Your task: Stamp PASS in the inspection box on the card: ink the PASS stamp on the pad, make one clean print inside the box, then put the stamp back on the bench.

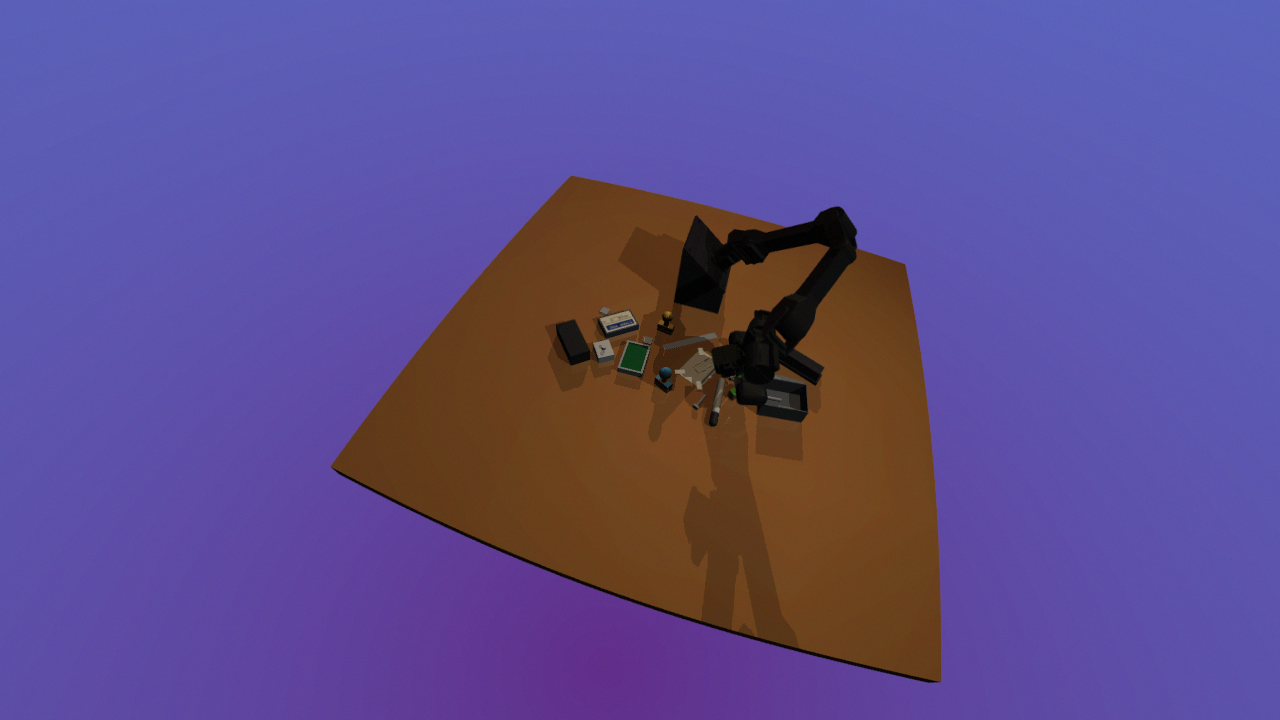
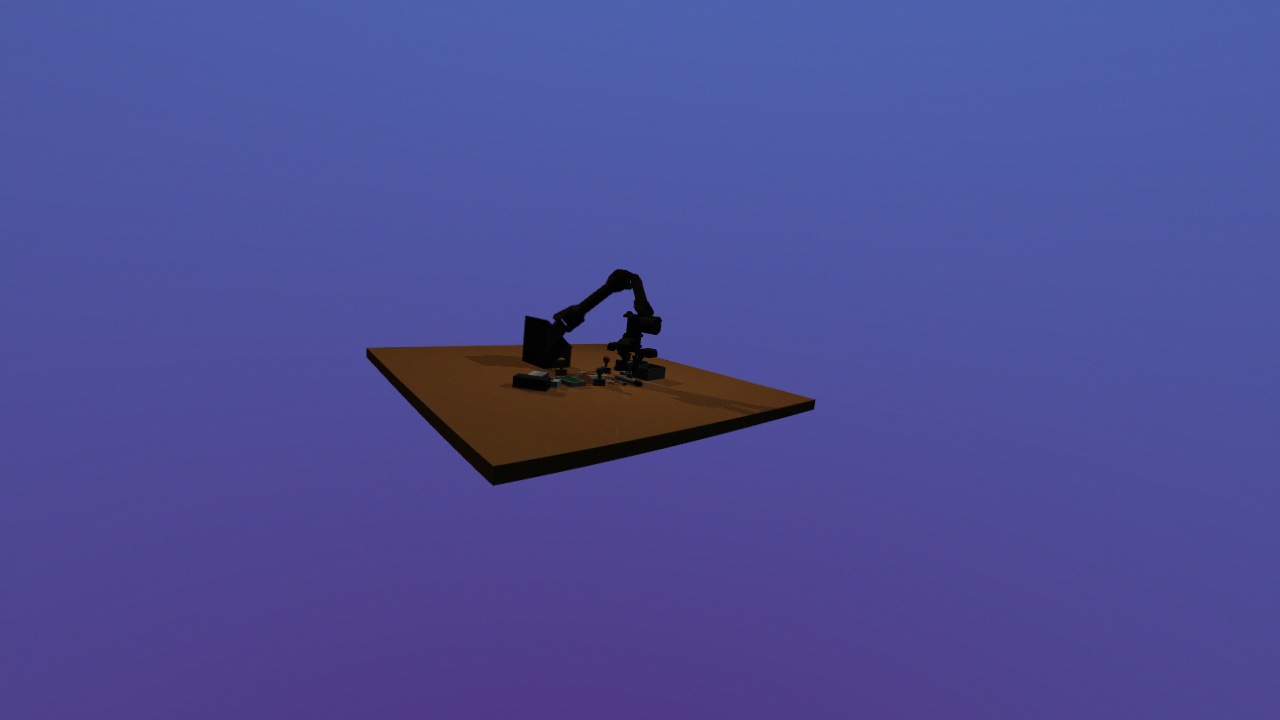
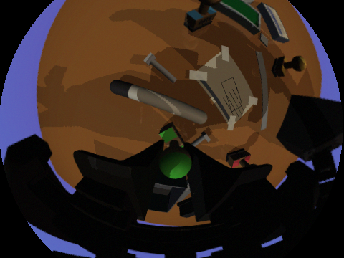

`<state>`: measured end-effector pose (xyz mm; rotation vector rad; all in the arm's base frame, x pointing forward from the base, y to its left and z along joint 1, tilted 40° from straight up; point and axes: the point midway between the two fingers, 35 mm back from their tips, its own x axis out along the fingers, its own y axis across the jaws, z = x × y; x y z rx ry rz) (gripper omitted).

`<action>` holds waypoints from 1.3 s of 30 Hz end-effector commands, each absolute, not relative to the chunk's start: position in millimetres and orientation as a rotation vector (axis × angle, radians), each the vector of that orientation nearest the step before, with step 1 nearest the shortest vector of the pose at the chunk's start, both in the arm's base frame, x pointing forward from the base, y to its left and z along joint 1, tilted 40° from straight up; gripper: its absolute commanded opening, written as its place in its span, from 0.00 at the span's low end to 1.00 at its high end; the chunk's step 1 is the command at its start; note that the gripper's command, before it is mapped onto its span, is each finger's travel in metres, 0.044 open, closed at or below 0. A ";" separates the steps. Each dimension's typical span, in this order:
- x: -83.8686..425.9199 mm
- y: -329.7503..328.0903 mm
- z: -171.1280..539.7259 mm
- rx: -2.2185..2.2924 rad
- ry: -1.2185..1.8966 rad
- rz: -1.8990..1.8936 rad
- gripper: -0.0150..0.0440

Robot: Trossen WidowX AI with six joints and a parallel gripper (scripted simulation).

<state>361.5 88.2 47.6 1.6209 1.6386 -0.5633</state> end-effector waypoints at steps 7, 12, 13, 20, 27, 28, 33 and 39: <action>361.8 87.1 48.2 1.622 1.637 -0.563 0.70; 363.6 59.5 77.3 1.620 1.633 -0.570 0.70; 362.6 48.0 90.3 1.620 1.633 -0.572 0.70; 352.1 11.6 135.8 1.625 1.634 -0.573 0.70; 352.1 11.6 135.8 1.625 1.634 -0.573 0.70; 352.1 11.6 135.8 1.625 1.634 -0.573 0.70; 352.1 11.6 135.8 1.625 1.634 -0.573 0.70; 352.3 12.3 135.5 1.630 1.636 -0.575 0.70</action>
